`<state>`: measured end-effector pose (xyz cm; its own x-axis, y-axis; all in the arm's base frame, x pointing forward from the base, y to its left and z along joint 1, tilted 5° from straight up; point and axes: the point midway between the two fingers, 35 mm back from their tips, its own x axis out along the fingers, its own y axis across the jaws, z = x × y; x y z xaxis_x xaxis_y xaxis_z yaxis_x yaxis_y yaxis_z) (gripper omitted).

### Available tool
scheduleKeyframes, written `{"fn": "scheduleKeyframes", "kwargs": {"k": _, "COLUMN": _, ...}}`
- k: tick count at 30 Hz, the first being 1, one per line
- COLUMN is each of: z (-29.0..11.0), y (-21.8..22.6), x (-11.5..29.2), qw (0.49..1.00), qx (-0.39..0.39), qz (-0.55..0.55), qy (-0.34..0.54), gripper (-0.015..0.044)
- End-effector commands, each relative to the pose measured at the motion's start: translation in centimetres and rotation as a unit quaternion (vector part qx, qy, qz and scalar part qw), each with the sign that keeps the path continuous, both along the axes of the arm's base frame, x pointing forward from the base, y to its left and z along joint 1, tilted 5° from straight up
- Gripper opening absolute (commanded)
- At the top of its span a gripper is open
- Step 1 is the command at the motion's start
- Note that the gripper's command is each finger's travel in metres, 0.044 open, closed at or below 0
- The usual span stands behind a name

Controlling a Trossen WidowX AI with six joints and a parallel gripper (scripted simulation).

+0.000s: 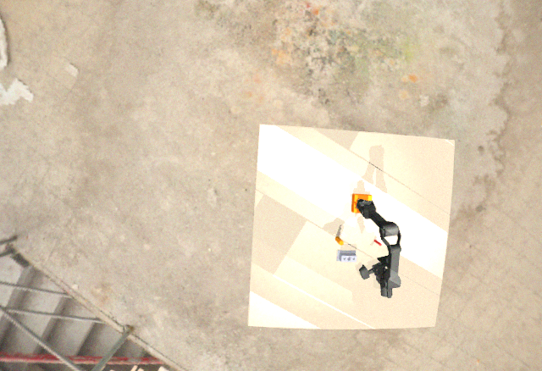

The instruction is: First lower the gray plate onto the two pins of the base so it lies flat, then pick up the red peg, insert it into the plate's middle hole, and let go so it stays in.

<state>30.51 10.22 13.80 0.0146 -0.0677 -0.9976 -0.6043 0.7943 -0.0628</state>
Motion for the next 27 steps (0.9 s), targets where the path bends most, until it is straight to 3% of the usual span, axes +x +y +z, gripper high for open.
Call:
{"fn": "scheduleKeyframes", "kwargs": {"k": 1, "z": -0.7, "y": 3.8, "x": -4.1, "qw": 0.951, "qx": 0.005, "qz": -0.31, "qy": -0.01, "gripper": 0.044}}
{"fn": "scheduleKeyframes", "kwargs": {"k": 9, "z": -0.9, "y": 6.2, "x": -7.4, "qw": 0.852, "qx": 0.005, "qz": -0.523, "qy": -0.023, "gripper": 0.044}}
{"fn": "scheduleKeyframes", "kwargs": {"k": 16, "z": -1.1, "y": 7.4, "x": -9.6, "qw": 0.733, "qx": 0.003, "qz": -0.679, "qy": -0.034, "gripper": 0.044}}
{"fn": "scheduleKeyframes", "kwargs": {"k": 27, "z": -1.2, "y": 7.5, "x": -9.8, "qw": 0.723, "qx": 0.003, "qz": -0.69, "qy": -0.035, "gripper": 0.044}}
